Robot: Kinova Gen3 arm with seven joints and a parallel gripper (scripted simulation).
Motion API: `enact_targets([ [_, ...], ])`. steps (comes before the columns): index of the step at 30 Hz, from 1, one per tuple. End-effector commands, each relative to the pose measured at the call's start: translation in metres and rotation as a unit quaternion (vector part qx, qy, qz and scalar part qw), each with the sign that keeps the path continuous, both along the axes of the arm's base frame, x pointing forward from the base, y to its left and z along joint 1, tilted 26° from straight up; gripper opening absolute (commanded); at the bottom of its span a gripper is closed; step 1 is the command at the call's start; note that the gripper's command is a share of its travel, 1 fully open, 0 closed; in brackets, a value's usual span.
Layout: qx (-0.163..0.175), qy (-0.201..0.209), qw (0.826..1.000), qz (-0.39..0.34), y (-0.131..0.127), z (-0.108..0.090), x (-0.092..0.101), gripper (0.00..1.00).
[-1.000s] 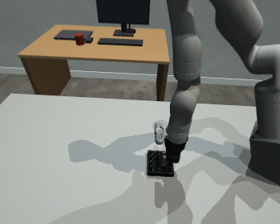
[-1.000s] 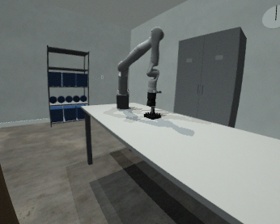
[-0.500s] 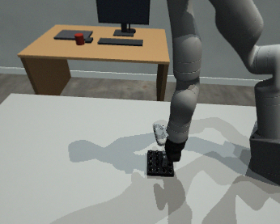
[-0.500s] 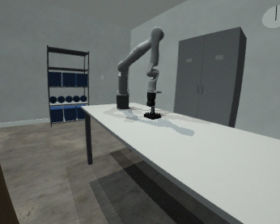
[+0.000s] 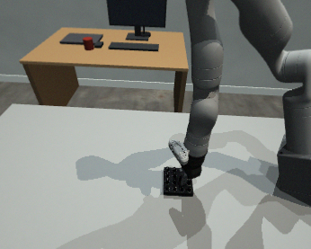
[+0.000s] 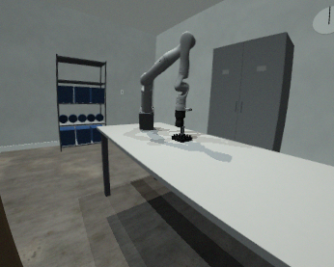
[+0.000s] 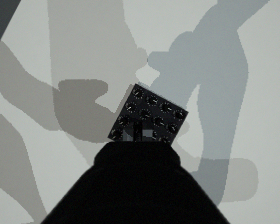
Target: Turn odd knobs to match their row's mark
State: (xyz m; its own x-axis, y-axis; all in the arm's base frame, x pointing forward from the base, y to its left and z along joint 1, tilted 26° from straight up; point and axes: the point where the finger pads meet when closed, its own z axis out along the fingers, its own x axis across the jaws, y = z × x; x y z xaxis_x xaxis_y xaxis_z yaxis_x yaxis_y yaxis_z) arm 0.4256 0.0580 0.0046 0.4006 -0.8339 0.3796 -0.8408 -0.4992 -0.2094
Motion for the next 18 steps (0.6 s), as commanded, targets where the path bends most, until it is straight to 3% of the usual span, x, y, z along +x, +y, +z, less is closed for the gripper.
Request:
enact_targets([
  [1,-0.005,0.003,1.000,0.013,0.0004,0.0004,0.0002,0.30],
  [18,-0.076,0.049,0.978,0.190,0.0004,0.0004,0.0002,0.30],
])
